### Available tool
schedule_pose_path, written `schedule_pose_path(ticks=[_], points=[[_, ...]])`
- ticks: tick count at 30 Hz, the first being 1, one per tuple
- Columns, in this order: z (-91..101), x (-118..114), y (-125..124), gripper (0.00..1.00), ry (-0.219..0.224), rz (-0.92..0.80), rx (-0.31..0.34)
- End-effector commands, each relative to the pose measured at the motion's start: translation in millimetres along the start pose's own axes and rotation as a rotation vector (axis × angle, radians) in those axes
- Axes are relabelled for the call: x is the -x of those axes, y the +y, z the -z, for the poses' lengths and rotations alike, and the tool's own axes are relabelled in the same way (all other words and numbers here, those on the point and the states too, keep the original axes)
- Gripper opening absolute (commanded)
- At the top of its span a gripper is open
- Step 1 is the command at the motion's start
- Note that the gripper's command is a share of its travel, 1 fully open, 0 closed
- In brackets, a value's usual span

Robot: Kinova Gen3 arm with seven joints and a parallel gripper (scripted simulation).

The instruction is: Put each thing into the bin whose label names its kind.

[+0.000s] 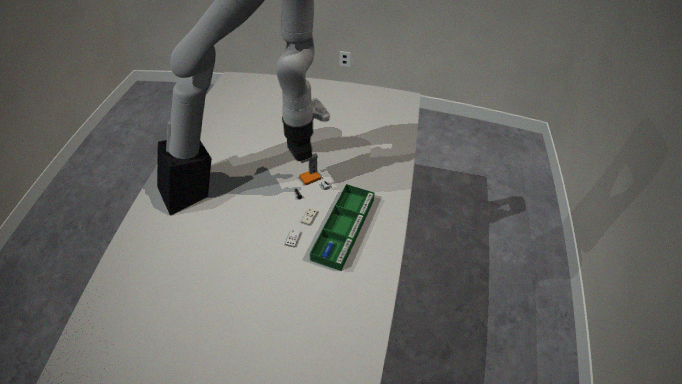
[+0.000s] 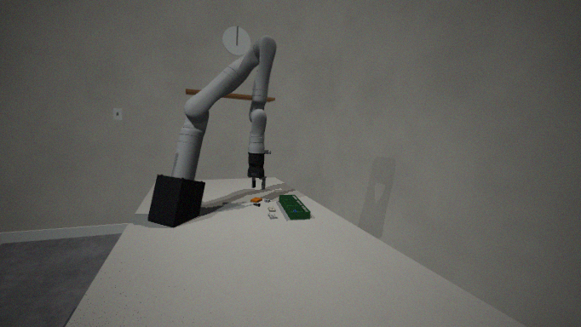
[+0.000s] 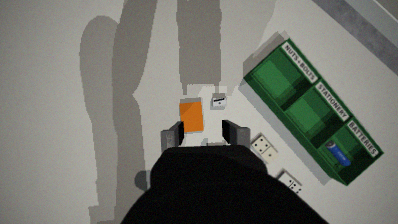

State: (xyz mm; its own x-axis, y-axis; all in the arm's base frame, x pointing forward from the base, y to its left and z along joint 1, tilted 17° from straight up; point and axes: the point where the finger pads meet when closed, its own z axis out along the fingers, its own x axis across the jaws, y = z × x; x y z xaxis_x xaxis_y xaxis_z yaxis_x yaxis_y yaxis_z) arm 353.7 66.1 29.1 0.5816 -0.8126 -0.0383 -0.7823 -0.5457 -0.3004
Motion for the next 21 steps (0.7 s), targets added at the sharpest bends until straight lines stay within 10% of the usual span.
schedule_pose_path(ticks=[1,21], points=[[1.9,20.3,-11.9,1.0,0.001,0.061,0.002],[1.9,19.5,-12.1,1.0,0.001,0.061,0.002]])
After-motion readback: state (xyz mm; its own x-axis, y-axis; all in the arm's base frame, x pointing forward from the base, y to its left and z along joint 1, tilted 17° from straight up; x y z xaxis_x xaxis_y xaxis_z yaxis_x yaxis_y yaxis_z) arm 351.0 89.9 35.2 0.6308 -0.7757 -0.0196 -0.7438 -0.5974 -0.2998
